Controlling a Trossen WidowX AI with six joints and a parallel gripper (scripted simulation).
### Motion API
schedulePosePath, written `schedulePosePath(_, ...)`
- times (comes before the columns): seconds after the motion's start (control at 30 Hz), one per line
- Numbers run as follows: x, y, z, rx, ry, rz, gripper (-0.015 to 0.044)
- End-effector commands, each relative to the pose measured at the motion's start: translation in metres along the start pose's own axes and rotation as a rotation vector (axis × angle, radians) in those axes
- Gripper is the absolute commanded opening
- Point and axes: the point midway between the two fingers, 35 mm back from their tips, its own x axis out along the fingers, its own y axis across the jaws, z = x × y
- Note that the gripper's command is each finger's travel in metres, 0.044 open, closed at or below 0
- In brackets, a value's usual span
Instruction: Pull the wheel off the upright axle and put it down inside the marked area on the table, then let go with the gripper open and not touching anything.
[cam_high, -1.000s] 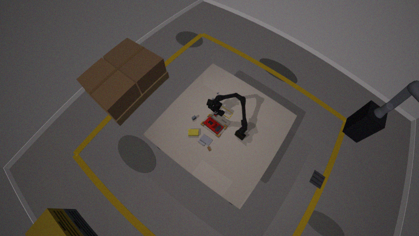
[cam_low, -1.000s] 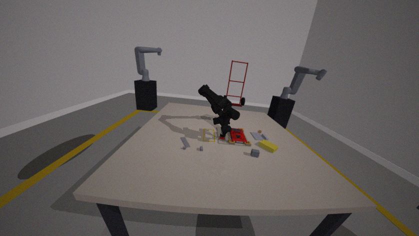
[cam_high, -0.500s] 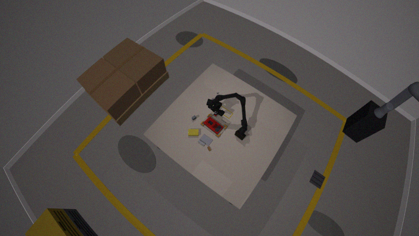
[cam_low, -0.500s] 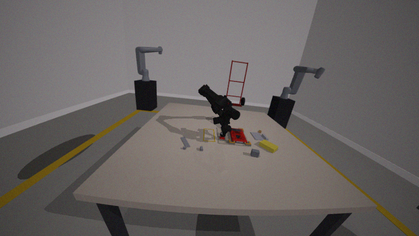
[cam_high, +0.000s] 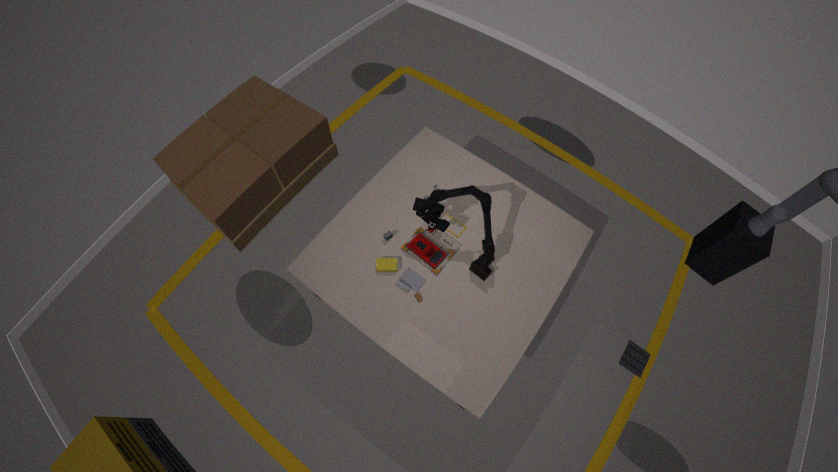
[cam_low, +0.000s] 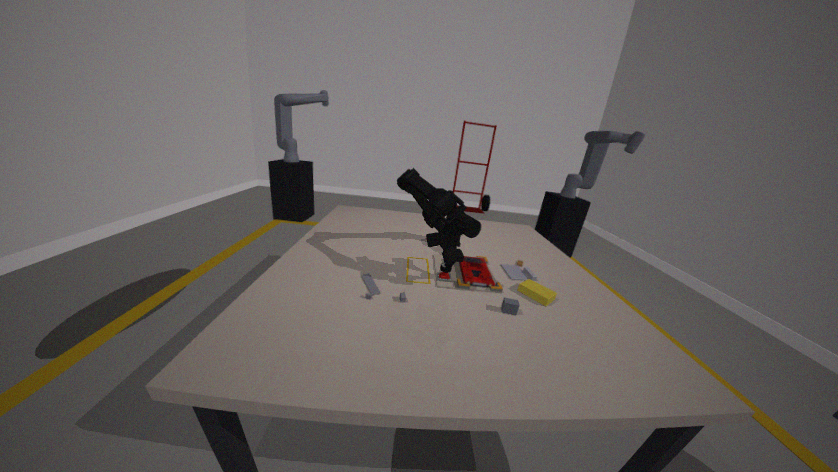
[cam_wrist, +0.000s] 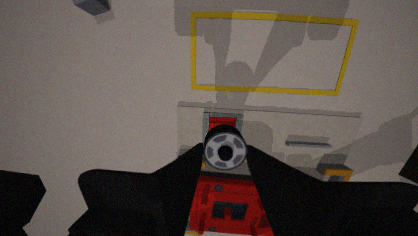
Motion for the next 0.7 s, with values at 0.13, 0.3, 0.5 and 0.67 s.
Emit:
schedulePosePath(0.13,-0.0042,0.0008,-0.0009,0.003,0.004,0.003,0.0000)
schedulePosePath(0.3,-0.0059,0.0008,-0.0009,0.003,0.004,0.003,0.0000)
schedulePosePath(0.5,-0.0079,0.0008,-0.0009,0.003,0.004,0.003,0.0000)
schedulePosePath(0.67,-0.0095,0.0008,-0.0010,0.003,0.003,0.003,0.0000)
